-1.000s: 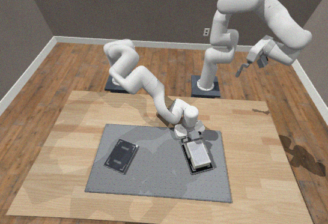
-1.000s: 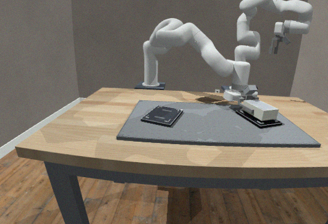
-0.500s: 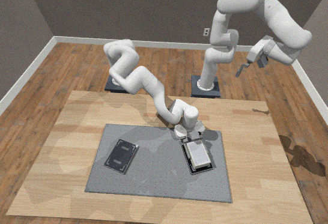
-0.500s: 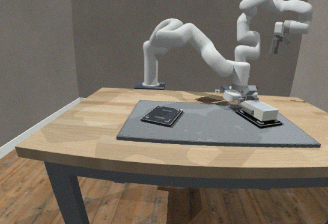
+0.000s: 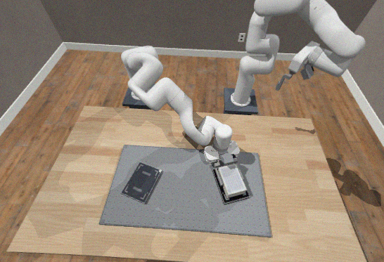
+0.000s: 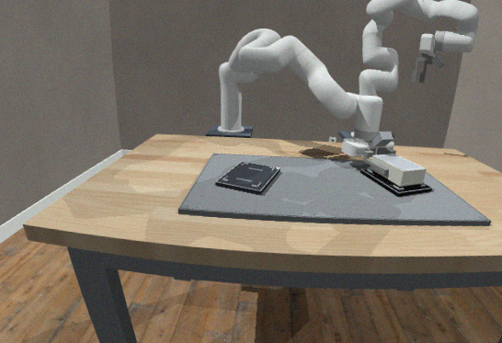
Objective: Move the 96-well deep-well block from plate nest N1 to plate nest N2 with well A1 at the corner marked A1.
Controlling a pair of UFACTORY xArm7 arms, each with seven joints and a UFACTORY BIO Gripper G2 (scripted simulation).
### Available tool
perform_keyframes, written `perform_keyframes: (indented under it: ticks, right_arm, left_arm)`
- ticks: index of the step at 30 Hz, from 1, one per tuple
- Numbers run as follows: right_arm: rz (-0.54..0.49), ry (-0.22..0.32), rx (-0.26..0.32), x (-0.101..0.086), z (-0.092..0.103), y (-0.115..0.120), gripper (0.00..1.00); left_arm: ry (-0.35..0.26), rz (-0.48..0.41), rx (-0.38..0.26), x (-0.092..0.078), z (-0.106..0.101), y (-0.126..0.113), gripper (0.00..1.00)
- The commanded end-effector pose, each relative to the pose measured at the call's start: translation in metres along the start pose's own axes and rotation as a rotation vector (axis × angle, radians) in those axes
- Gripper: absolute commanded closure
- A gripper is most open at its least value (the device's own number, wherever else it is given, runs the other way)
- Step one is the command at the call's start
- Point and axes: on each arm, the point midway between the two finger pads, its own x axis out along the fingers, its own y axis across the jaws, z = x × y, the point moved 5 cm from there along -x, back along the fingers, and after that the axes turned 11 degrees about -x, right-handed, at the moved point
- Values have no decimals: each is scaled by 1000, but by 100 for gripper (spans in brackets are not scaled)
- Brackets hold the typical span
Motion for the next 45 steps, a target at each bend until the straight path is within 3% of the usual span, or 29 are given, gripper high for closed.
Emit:
perform_keyframes:
  ticks: [1,41,42,45]
  right_arm:
    - [-1,-5,4,1,3,0,100]
    - [-1,-5,4,1,-3,1,100]
    - [-1,-5,4,1,-3,1,63]
    - [-1,-5,4,1,-3,1,63]
  left_arm:
    - [-2,-1,0,-1,0,0,0]
    - [-2,-1,0,-1,0,0,0]
    - [-2,-1,0,-1,0,0,0]
    - [-2,-1,0,-1,0,0,0]
